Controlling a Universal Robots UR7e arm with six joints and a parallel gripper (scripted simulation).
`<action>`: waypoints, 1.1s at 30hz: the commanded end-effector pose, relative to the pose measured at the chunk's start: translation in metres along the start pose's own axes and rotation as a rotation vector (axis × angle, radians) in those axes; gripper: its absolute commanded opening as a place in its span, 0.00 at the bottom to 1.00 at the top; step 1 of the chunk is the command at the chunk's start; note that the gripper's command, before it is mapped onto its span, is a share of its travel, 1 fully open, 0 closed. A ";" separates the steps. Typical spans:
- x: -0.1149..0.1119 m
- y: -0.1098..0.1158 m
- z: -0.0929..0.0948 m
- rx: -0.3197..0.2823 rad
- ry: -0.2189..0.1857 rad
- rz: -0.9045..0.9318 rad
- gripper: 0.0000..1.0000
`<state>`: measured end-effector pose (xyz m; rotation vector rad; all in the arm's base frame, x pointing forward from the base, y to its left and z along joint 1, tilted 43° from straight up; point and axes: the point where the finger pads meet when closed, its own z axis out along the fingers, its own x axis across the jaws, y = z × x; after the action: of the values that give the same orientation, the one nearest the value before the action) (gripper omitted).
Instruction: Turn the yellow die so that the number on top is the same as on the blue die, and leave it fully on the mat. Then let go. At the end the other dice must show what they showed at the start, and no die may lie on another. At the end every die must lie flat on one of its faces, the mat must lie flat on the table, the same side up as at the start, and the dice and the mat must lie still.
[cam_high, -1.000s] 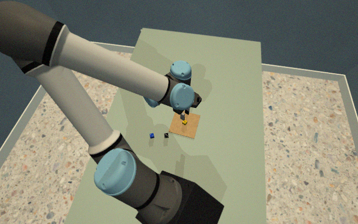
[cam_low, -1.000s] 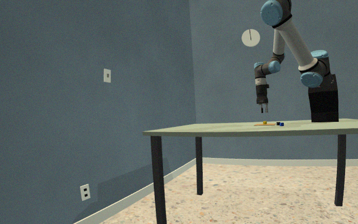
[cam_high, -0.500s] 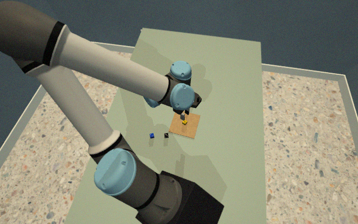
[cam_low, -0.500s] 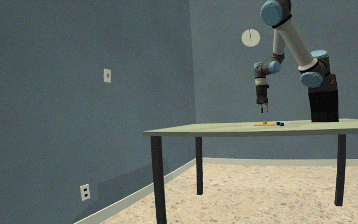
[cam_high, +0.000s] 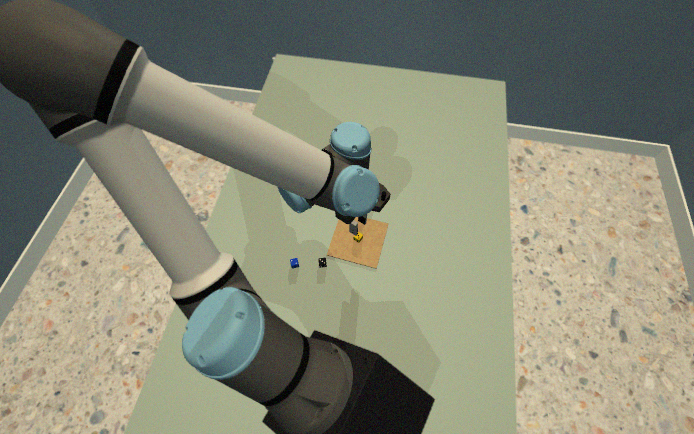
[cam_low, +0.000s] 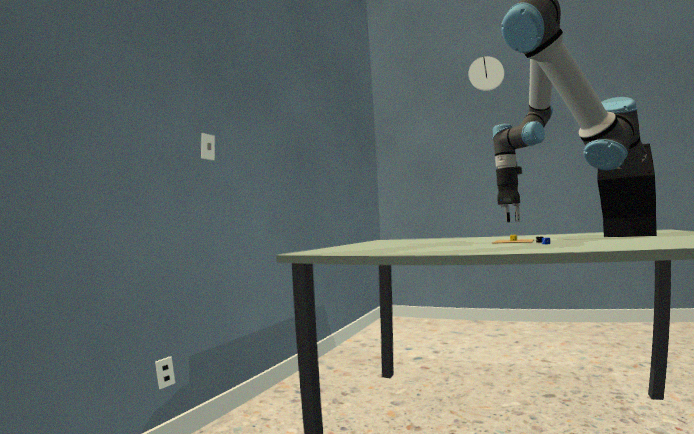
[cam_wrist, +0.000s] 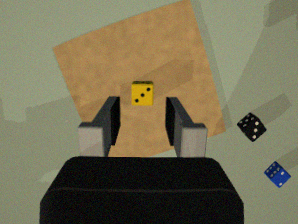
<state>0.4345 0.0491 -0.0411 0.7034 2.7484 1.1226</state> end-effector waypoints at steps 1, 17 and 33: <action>-0.001 0.000 0.006 0.000 -0.001 0.000 0.70; -0.001 0.000 0.028 0.000 -0.001 0.000 0.70; -0.001 0.000 0.039 0.000 -0.001 0.000 0.70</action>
<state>0.4441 0.0731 -0.0686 0.7036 2.7487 1.1227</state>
